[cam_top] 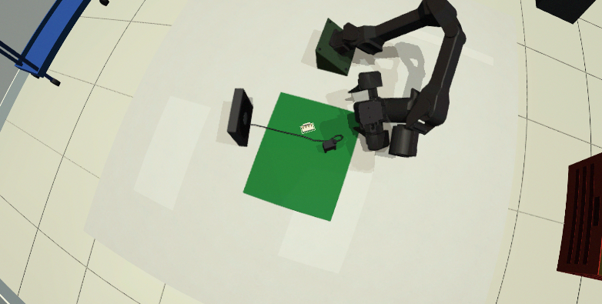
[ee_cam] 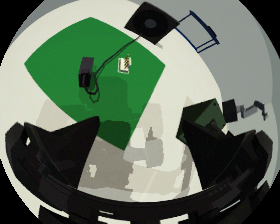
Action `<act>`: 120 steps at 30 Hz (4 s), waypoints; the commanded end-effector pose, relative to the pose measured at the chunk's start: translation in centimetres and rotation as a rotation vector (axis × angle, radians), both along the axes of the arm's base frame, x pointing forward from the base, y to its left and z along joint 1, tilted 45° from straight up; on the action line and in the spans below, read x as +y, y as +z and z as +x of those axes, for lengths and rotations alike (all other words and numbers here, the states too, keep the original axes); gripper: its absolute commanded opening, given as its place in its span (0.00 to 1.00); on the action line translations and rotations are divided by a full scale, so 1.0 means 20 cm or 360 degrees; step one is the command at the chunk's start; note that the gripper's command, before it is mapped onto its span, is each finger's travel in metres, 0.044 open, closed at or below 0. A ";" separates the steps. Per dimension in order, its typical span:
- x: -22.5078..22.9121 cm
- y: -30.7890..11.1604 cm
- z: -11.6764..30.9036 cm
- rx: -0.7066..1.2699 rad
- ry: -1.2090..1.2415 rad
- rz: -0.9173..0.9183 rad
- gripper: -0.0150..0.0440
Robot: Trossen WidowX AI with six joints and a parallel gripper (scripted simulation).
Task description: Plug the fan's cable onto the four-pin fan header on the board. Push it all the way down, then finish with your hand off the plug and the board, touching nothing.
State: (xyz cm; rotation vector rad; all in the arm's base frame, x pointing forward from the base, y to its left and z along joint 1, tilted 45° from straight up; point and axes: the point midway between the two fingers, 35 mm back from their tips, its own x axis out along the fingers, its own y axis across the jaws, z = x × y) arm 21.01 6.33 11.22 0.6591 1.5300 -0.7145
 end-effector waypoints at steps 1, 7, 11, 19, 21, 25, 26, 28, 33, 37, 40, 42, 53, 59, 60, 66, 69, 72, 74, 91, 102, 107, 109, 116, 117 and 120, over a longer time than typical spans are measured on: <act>0.00 0.01 0.01 0.0072 0.0044 0.0158 1.00; 0.00 0.03 0.02 0.0117 0.0086 0.0360 1.00; 0.00 0.04 0.04 0.0126 0.0110 0.0499 1.00; -0.02 0.09 0.08 0.0089 0.0148 0.0772 1.00; -0.02 0.10 0.09 0.0069 0.0155 0.0839 1.00; -0.04 0.13 0.12 0.0017 0.0168 0.0971 1.00; -0.04 0.14 0.12 0.0001 0.0171 0.1003 1.00; -0.05 0.15 0.14 -0.0034 0.0176 0.1067 1.00; -0.08 0.20 0.18 -0.0139 0.0186 0.1219 1.00; -0.07 0.19 0.16 -0.0111 0.0179 0.1174 1.00; -0.07 0.19 0.16 -0.0111 0.0179 0.1174 1.00; -0.11 0.19 0.19 -0.0114 0.0161 0.1174 1.00; -0.56 0.16 0.49 -0.0146 -0.0038 0.1186 1.00; -0.54 0.13 0.50 -0.0141 -0.0042 0.1189 1.00; -0.52 0.10 0.50 -0.0136 -0.0046 0.1192 1.00; -0.28 -0.14 0.50 -0.0078 -0.0087 0.1227 1.00; -0.22 -0.20 0.49 -0.0061 -0.0096 0.1237 1.00; -0.22 -0.20 0.49 -0.0061 -0.0096 0.1237 1.00; -0.22 -0.20 0.49 -0.0061 -0.0096 0.1237 1.00; -0.16 -0.26 0.49 -0.0062 -0.0096 0.1236 1.00; -0.09 -0.33 0.49 -0.0062 -0.0096 0.1237 1.00; -0.06 -0.35 0.49 -0.0062 -0.0096 0.1239 1.00; -0.05 -0.36 0.49 -0.0062 -0.0096 0.1240 1.00; -0.04 -0.38 0.48 -0.0062 -0.0096 0.1240 1.00; -0.04 -0.38 0.48 -0.0062 -0.0096 0.1240 1.00; -0.04 -0.38 0.48 -0.0062 -0.0096 0.1240 1.00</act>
